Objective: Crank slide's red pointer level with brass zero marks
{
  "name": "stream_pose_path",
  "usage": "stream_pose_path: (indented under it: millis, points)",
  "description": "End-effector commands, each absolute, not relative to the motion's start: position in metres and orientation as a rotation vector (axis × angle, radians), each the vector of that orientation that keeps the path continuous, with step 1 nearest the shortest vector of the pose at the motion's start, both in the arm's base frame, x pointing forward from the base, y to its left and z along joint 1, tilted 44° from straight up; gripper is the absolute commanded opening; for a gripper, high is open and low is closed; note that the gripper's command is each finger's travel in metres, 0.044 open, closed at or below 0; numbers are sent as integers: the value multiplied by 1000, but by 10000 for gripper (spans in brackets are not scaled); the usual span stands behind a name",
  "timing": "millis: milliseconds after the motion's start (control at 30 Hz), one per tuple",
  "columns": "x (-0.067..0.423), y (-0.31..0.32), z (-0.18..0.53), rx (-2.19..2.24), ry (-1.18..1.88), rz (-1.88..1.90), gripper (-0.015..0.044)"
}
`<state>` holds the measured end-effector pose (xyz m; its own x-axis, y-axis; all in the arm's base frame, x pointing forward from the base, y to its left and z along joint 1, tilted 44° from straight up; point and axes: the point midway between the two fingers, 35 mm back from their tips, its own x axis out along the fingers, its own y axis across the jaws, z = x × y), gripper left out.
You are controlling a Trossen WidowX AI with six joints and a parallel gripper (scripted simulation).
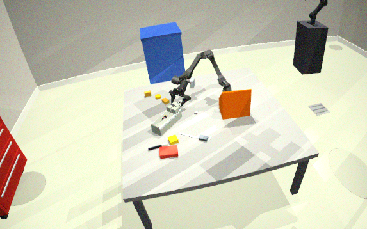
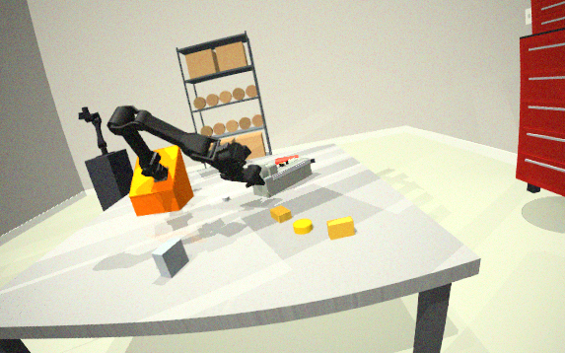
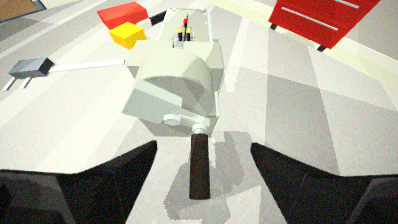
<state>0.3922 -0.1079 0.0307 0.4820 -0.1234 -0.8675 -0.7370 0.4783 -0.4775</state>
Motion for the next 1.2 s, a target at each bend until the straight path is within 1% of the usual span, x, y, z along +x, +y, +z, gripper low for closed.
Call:
stream_pose_path:
  millis: [0,300,867,1167]
  points:
    - [390,-112,21,-1026,1026,481,440]
    - [389,-120,12,-1026,1026,481,440]
    - [389,-120,12,-1026,1026,481,0]
    - [389,-121,12,-1026,1026,481,0]
